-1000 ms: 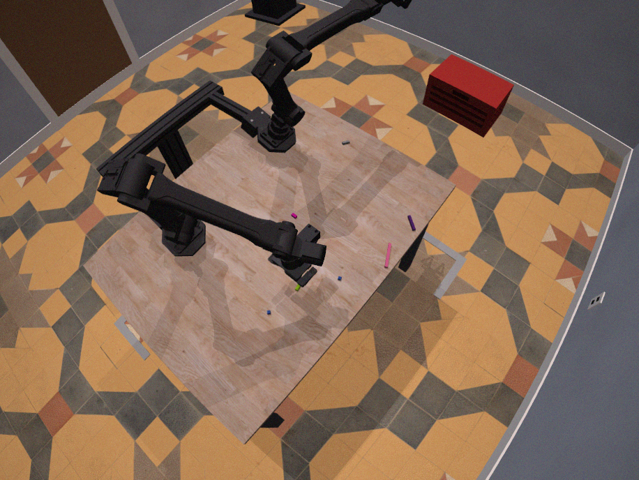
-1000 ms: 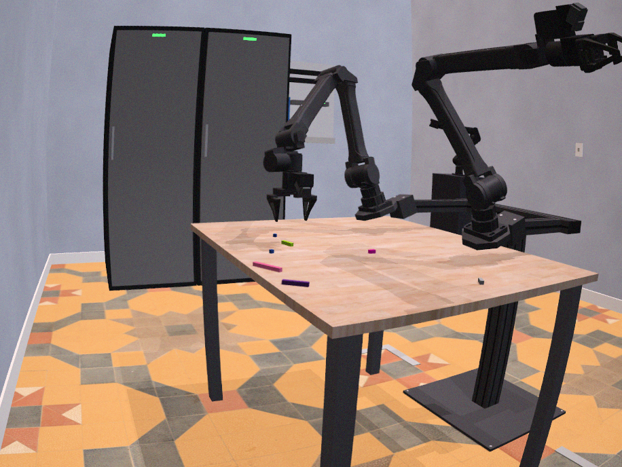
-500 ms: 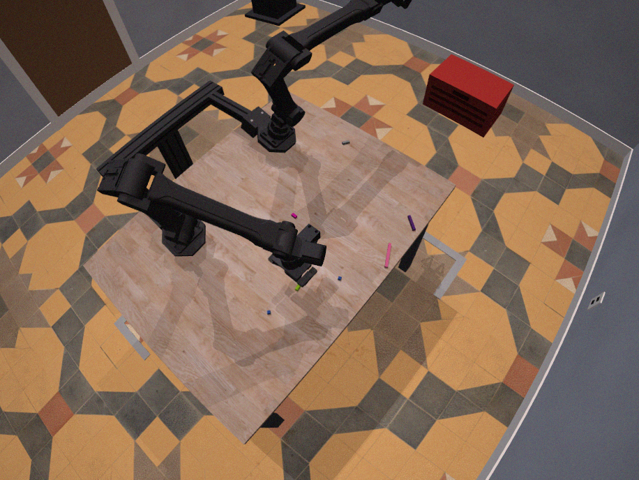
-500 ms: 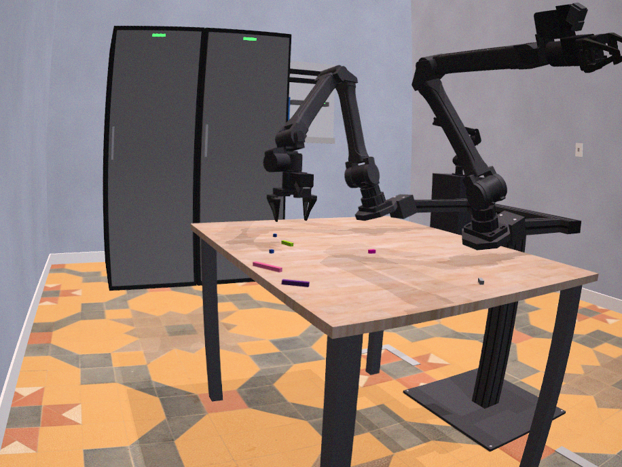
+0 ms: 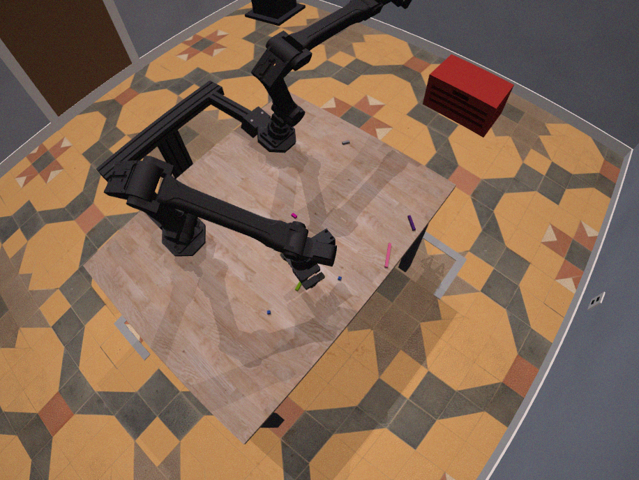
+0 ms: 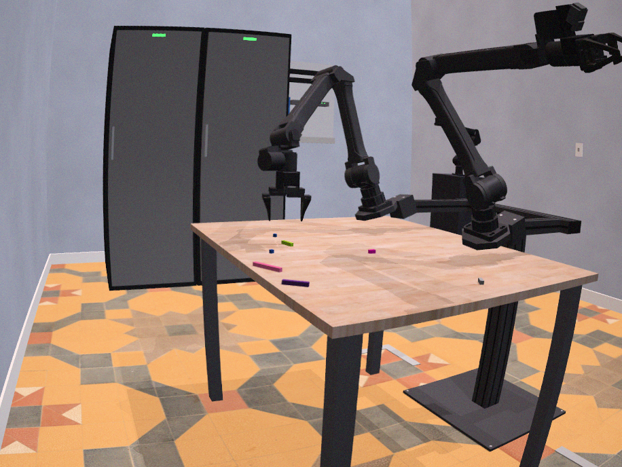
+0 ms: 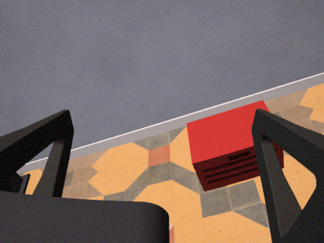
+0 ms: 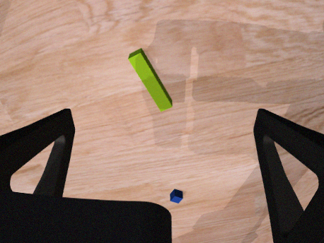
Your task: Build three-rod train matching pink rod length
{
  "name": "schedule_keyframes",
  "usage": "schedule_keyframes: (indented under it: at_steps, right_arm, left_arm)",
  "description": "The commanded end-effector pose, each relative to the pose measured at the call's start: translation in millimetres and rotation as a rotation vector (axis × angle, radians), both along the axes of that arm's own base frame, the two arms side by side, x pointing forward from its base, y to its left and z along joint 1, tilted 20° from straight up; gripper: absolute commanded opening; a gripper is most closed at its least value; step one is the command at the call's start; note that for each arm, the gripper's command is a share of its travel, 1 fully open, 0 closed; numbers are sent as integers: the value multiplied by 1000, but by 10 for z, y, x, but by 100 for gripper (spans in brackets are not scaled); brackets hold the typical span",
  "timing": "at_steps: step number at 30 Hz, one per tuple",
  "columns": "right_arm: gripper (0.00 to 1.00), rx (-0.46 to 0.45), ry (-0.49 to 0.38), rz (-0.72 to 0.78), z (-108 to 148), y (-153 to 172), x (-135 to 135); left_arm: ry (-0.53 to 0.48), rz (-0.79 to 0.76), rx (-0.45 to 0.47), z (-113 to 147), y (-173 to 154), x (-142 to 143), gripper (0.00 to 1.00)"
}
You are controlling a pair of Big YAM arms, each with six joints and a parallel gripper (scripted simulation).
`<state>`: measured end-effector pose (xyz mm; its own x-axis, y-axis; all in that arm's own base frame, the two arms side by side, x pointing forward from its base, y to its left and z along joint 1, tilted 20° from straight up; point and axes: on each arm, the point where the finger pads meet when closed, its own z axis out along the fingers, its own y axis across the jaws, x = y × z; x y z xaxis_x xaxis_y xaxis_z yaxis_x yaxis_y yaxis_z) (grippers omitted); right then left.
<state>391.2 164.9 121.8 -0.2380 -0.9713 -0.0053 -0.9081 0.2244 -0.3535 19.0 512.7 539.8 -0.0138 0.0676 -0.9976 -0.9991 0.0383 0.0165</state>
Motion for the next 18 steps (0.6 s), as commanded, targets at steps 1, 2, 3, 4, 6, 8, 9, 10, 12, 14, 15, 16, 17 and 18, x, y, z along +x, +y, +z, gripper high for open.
schedule_keyframes:
  at_steps: [1, 2, 3, 4, 6, 8, 9, 10, 12, 14, 15, 16, 17, 18]
  right_arm:
    - [100, 64, -28, -155, 170, 138, 190]
    - [100, 73, -30, -180, 178, 150, 209]
    - [100, 83, -32, -205, 187, 178, 224]
    - [100, 94, -35, -231, 196, 203, 240]
    - [100, 114, -39, -283, 213, 241, 275]
    - [100, 124, -41, -309, 221, 249, 295]
    - [100, 124, -41, -309, 221, 249, 295]
    - [100, 144, -46, -374, 237, 234, 354]
    - [100, 164, -50, -420, 252, 287, 380]
    - [100, 185, -54, -471, 268, 337, 410]
    - [100, 195, -56, -496, 275, 352, 428]
    - [100, 205, -58, -522, 283, 374, 443]
    - [100, 213, -61, -548, 289, 372, 466]
    - [100, 223, -63, -573, 296, 385, 484]
  left_arm:
    - [-17, 16, 31, 105, -69, -73, 100]
    - [-17, 16, 31, 105, -69, -73, 100]
    - [-17, 16, 31, 105, -69, -73, 100]
    - [-17, 16, 31, 105, -69, -73, 100]
    - [-17, 16, 31, 105, -69, -73, 100]
    - [-17, 16, 31, 105, -69, -73, 100]
    - [-17, 16, 31, 105, -69, -73, 100]
    - [-17, 16, 31, 105, -69, -73, 100]
    - [-17, 16, 31, 105, -69, -73, 100]
    - [-17, 16, 31, 105, -69, -73, 100]
    - [-17, 16, 31, 105, -69, -73, 100]
    - [-17, 16, 31, 105, -69, -73, 100]
    - [-17, 16, 31, 105, -69, -73, 100]
    - [-17, 16, 31, 105, -69, -73, 100]
